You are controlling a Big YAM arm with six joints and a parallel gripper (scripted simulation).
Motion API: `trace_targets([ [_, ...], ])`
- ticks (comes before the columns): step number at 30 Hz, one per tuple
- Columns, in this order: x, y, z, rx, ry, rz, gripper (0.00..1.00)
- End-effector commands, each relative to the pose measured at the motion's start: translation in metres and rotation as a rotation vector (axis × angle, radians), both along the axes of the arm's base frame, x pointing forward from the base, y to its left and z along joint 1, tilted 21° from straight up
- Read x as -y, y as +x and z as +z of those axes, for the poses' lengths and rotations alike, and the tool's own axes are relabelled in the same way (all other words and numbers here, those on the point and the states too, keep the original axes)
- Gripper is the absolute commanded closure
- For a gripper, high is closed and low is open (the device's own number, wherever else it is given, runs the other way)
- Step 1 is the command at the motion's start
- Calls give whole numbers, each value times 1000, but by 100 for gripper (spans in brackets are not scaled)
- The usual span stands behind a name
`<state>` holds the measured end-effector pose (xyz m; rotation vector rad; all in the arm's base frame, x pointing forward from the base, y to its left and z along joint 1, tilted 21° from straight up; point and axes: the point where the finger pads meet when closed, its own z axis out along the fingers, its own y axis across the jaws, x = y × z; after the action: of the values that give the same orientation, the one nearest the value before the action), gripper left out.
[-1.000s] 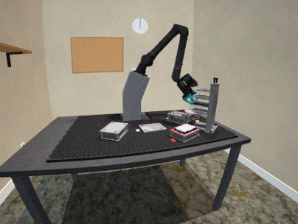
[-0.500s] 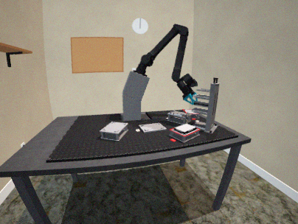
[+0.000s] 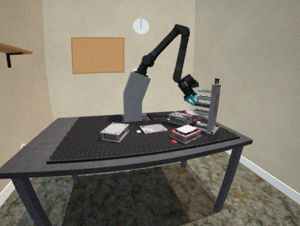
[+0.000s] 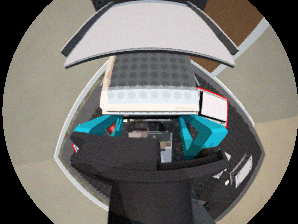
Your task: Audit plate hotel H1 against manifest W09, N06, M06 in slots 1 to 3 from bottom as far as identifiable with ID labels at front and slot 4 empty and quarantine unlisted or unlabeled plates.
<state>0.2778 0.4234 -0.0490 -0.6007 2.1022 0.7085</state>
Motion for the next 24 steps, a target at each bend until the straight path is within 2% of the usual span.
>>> trace_targets([
  [1,-7,1,17,24,32,7,14],
  [24,17,-28,-5,2,10,6,14],
])
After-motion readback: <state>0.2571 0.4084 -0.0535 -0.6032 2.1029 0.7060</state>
